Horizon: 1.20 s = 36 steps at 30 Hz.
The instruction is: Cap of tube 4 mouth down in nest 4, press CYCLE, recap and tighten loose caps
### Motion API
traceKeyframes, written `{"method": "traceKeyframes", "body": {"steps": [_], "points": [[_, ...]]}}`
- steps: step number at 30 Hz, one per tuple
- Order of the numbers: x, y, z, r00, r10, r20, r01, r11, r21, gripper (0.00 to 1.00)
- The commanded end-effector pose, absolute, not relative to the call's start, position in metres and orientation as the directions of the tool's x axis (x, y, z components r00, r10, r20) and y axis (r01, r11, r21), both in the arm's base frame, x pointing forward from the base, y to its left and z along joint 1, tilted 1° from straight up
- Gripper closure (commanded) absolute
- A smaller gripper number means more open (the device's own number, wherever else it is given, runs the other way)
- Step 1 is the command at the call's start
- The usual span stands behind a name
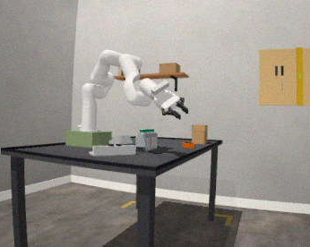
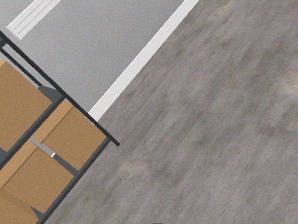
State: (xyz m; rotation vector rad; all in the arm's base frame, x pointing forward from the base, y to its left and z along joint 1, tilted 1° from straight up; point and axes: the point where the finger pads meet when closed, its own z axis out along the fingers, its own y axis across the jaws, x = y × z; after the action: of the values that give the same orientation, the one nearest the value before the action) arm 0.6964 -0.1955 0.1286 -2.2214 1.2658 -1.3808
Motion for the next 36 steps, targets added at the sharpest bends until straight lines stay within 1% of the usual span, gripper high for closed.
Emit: {"method": "traceKeyframes", "body": {"steps": [1, 3, 7, 9, 11, 13, 16, 18, 24, 25, 27, 29, 33, 35, 36], "points": [[0.695, -0.180, 0.140, 0.270, -0.743, 0.612, -0.563, -0.638, -0.526, 0.54], [0.692, -0.172, 0.145, 0.329, -0.723, 0.608, -0.567, -0.666, -0.485, 0.54], [0.690, -0.169, 0.146, 0.333, -0.721, 0.608, -0.567, -0.668, -0.481, 0.54], [0.686, -0.161, 0.151, 0.392, -0.698, 0.600, -0.567, -0.696, -0.441, 0.54], [0.684, -0.157, 0.153, 0.396, -0.696, 0.599, -0.566, -0.698, -0.437, 0.54], [0.679, -0.150, 0.157, 0.453, -0.671, 0.587, -0.561, -0.726, -0.397, 0.54], [0.676, -0.145, 0.159, 0.458, -0.669, 0.586, -0.561, -0.729, -0.393, 0.54], [0.671, -0.138, 0.163, 0.514, -0.641, 0.570, -0.551, -0.756, -0.354, 0.54], [0.664, -0.130, 0.167, 0.546, -0.624, 0.560, -0.543, -0.772, -0.331, 0.54], [0.661, -0.127, 0.169, 0.572, -0.609, 0.550, -0.535, -0.785, -0.312, 0.54], [0.656, -0.122, 0.171, 0.577, -0.606, 0.548, -0.534, -0.787, -0.308, 0.54], [0.649, -0.115, 0.175, 0.629, -0.574, 0.525, -0.515, -0.813, -0.271, 0.54], [0.644, -0.110, 0.178, 0.633, -0.571, 0.523, -0.514, -0.815, -0.268, 0.54], [0.636, -0.104, 0.181, 0.682, -0.536, 0.497, -0.491, -0.840, -0.232, 0.54], [0.633, -0.101, 0.182, 0.687, -0.533, 0.494, -0.488, -0.842, -0.229, 0.54]]}}
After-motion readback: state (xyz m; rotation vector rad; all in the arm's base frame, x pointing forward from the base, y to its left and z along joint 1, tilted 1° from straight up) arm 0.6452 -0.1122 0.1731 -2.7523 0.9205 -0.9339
